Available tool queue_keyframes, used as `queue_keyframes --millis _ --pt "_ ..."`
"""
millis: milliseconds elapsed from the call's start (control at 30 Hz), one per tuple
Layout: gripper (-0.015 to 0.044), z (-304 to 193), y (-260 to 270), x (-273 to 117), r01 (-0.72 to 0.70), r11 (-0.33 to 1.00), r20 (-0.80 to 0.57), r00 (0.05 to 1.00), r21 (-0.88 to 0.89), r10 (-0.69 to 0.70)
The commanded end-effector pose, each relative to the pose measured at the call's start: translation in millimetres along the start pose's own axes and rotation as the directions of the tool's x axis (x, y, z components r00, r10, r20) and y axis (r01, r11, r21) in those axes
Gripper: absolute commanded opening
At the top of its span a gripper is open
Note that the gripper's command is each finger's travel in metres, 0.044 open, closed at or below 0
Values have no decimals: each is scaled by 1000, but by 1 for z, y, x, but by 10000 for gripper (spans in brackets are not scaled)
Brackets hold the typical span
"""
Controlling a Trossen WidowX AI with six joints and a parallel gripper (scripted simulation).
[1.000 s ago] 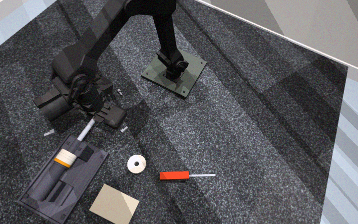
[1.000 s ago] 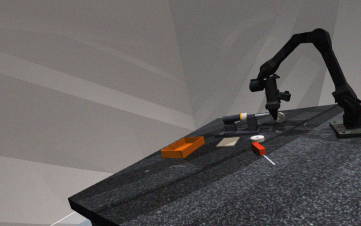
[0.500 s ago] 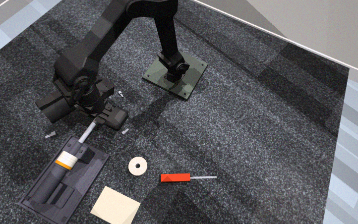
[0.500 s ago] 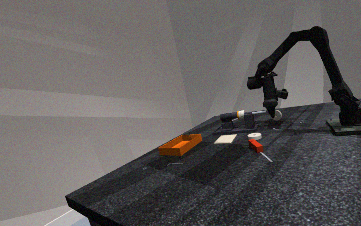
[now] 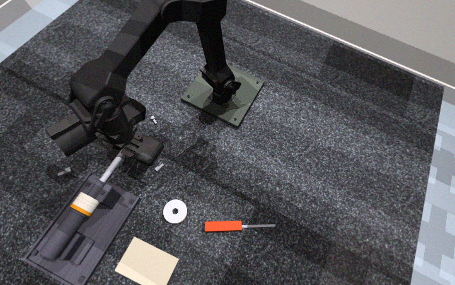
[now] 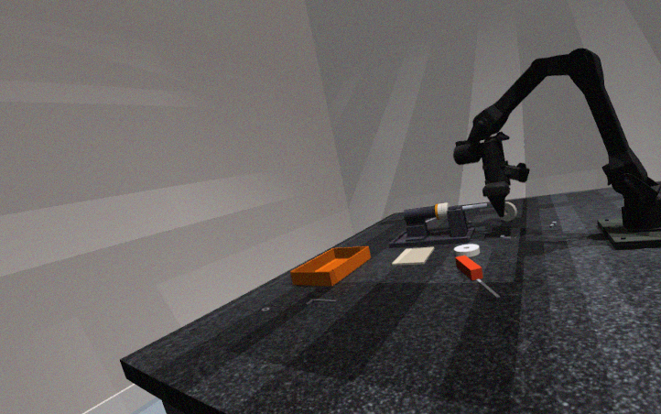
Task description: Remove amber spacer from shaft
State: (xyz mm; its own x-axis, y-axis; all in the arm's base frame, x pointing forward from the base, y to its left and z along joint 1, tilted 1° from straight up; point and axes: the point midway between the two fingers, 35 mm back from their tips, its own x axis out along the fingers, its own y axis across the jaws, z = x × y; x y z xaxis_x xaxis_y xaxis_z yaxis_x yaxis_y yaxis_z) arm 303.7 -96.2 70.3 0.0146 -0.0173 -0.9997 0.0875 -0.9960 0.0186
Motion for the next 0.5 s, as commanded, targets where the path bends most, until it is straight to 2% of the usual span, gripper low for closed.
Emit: queue_keyframes --millis 0,467 --pt "0 1 0 0 0 1000 2 1000 -5 0" --pt "0 3 0 0 0 1000 2 1000 -5 0"
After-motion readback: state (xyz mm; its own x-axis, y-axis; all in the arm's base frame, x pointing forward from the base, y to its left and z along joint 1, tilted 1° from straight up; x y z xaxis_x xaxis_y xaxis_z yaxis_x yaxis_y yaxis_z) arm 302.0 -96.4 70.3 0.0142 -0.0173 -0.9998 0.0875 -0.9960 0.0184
